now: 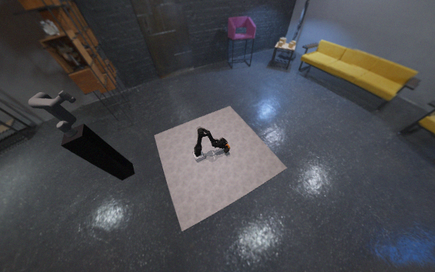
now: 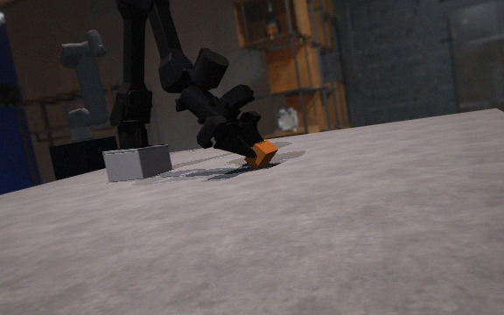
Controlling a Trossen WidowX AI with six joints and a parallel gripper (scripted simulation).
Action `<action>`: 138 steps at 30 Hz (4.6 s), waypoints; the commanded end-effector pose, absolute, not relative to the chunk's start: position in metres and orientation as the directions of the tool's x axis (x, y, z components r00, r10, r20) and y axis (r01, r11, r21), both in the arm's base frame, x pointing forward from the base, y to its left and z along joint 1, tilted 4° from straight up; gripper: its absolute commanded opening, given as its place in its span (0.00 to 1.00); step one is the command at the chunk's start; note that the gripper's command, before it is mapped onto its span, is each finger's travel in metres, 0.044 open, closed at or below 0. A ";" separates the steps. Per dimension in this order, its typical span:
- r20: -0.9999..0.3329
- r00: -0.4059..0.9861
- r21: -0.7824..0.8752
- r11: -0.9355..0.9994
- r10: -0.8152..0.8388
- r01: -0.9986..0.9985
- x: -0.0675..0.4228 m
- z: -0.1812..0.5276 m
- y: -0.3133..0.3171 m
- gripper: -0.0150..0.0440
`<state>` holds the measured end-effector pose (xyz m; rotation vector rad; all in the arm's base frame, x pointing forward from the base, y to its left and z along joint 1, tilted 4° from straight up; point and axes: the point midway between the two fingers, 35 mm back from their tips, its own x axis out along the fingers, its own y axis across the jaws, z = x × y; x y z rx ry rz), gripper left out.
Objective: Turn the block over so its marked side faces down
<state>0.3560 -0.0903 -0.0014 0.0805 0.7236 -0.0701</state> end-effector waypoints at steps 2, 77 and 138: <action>-0.633 0.773 0.057 0.994 -0.038 0.096 0.353 -0.015 -0.089 0.25; -0.347 0.936 0.048 0.995 -0.061 0.083 0.332 -0.008 -0.081 1.00; -0.854 0.520 0.059 0.994 0.004 0.088 0.318 0.067 -0.086 1.00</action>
